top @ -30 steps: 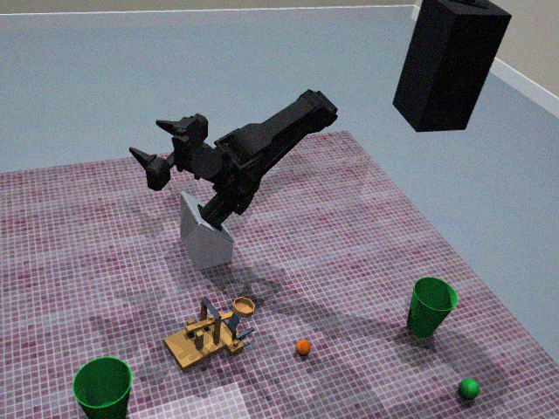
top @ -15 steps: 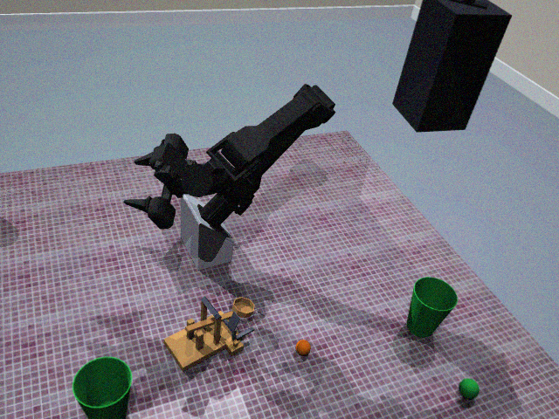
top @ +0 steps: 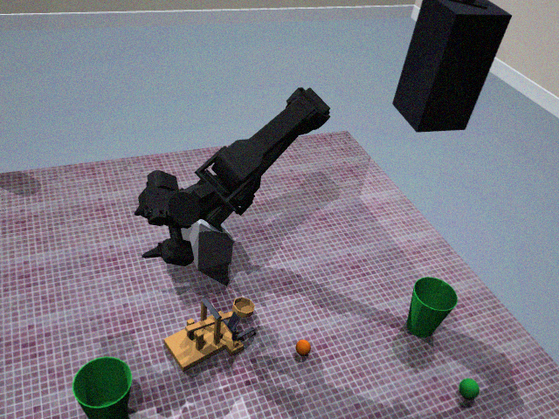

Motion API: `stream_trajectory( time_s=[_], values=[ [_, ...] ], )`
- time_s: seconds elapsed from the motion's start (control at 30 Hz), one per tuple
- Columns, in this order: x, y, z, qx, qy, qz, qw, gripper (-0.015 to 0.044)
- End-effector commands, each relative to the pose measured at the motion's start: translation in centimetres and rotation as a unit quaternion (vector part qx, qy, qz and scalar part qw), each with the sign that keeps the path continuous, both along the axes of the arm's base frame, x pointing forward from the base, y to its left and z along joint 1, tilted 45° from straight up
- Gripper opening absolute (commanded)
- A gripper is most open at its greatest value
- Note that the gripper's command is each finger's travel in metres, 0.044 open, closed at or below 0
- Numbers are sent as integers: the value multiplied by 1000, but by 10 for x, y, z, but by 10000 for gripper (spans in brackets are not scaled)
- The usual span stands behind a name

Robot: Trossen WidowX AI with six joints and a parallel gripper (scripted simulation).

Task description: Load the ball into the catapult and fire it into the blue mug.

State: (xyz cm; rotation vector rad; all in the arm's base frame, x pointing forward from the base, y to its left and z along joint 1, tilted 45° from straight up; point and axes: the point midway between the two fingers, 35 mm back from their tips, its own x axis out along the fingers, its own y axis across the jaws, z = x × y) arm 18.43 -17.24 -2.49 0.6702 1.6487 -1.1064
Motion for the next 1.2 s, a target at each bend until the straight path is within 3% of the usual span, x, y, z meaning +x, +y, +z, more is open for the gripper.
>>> stream_trajectory(
  time_s=[0.0, 0.7, 0.93, 1.17],
  values=[
    [17, 15, -9, 62, -11, 0, 998, 440],
    [98, 107, -33, 384, -67, -60, 919, 440],
    [101, 115, -31, 393, -69, -64, 915, 440],
    [93, 146, -63, 394, -69, -64, 914, 440]
  ],
)
